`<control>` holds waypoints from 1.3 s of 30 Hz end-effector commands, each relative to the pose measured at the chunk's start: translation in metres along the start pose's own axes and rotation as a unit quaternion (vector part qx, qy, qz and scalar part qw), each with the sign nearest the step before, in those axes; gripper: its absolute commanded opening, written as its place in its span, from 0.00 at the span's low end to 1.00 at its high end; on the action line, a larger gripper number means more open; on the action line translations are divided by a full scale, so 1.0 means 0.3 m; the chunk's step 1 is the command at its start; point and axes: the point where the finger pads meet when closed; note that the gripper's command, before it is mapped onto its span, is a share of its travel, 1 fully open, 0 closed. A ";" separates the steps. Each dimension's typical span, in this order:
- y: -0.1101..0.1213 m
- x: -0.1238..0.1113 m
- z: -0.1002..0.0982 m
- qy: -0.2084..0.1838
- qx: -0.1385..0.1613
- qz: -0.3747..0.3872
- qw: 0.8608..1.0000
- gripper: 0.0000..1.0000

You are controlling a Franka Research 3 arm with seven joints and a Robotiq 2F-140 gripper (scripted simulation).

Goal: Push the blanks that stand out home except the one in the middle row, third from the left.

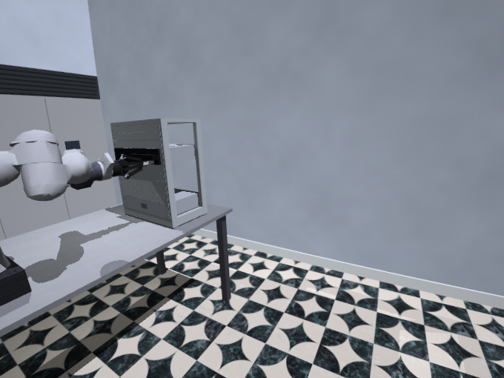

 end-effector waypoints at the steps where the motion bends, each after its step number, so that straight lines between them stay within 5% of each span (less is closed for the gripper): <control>1: 0.015 -0.026 0.008 -0.009 -0.005 0.002 1.000 0.00; 17: 0.015 -0.026 -0.007 -0.009 -0.005 0.002 1.000 0.00; 29: 0.014 -0.024 -0.212 -0.009 -0.005 0.002 1.000 0.00; 39: 0.013 -0.023 -0.266 -0.009 -0.005 0.002 1.000 0.00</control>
Point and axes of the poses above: the point where the finger pads meet when closed, its own z axis out along the fingers, its own y axis across the jaws, x = y × z, and after that the axes turned 1 degree about z, right-handed
